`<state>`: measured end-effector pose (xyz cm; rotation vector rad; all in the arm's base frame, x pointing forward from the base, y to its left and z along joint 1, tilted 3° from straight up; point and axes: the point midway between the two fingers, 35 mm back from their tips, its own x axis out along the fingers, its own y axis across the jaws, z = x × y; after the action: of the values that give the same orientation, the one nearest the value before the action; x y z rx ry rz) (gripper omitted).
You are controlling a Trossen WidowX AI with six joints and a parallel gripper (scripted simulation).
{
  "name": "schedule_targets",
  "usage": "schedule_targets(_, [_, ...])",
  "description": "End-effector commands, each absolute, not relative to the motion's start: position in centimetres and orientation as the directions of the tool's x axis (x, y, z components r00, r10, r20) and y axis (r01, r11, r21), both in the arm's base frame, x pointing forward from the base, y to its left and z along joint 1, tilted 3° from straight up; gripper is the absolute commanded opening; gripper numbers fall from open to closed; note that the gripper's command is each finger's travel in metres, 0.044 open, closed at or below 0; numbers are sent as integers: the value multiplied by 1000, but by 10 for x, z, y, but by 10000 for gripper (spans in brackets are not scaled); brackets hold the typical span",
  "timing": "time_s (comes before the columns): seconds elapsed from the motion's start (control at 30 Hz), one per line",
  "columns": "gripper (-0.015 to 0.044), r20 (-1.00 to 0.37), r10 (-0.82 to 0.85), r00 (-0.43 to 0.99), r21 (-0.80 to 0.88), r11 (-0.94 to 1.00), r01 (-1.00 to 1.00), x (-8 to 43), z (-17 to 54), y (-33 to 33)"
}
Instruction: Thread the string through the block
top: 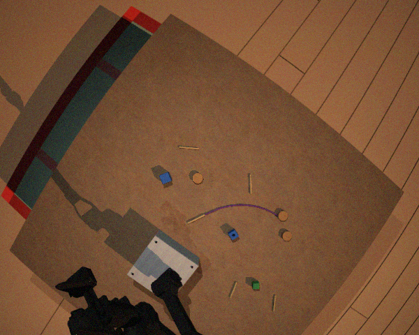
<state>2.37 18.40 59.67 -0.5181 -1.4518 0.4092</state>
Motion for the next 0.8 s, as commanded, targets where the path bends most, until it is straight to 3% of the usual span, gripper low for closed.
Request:
schedule_targets(0.0, [440, 728, 663, 176, -683, 723, 103, 55, 568, 225])
schedule_targets(0.37, [440, 389, 785, 483, -917, 382, 118, 170, 474, 284])
schedule_targets(0.77, [440, -97, 621, 778, -986, 47, -160, 307, 335, 250])
